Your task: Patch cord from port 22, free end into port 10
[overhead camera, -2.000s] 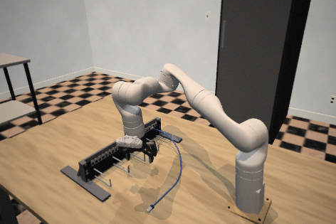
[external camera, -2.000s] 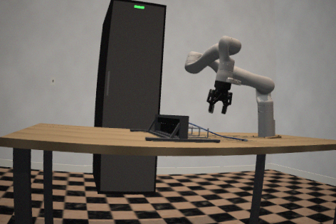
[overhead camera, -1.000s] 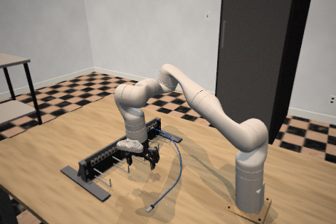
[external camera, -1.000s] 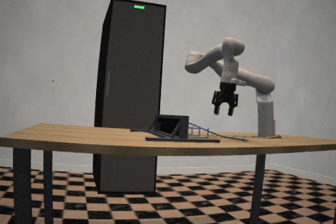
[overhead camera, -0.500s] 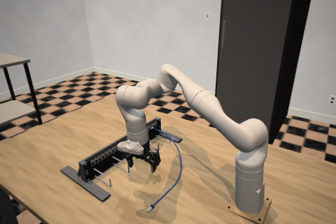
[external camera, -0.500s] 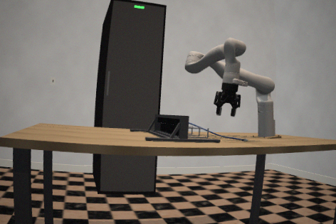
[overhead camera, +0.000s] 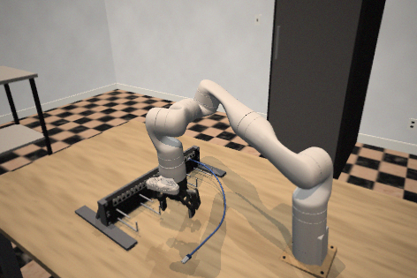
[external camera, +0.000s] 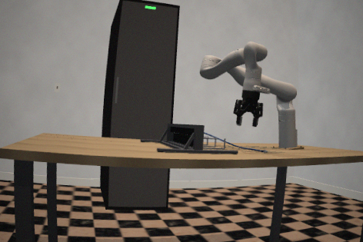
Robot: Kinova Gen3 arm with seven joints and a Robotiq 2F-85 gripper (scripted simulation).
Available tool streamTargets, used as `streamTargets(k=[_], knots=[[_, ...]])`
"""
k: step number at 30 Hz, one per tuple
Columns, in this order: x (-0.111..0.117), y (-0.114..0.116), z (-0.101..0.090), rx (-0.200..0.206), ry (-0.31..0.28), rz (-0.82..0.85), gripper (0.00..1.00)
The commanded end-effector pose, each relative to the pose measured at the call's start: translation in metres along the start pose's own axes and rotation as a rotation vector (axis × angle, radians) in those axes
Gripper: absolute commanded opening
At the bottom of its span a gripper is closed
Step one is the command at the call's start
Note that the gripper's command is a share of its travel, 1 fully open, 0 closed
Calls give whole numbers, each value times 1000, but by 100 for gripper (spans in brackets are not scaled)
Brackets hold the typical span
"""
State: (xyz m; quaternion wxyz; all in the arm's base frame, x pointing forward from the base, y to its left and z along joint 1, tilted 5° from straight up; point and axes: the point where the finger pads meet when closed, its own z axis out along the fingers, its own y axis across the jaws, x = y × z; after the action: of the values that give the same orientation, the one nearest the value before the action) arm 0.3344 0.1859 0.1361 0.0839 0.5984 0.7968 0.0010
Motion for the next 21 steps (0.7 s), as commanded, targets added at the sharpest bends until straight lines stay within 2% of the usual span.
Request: streamTargets(k=[1, 21], knots=[[3, -2, -2, -1, 6, 0, 100], [15, -14, 0, 3, 33, 61, 100]])
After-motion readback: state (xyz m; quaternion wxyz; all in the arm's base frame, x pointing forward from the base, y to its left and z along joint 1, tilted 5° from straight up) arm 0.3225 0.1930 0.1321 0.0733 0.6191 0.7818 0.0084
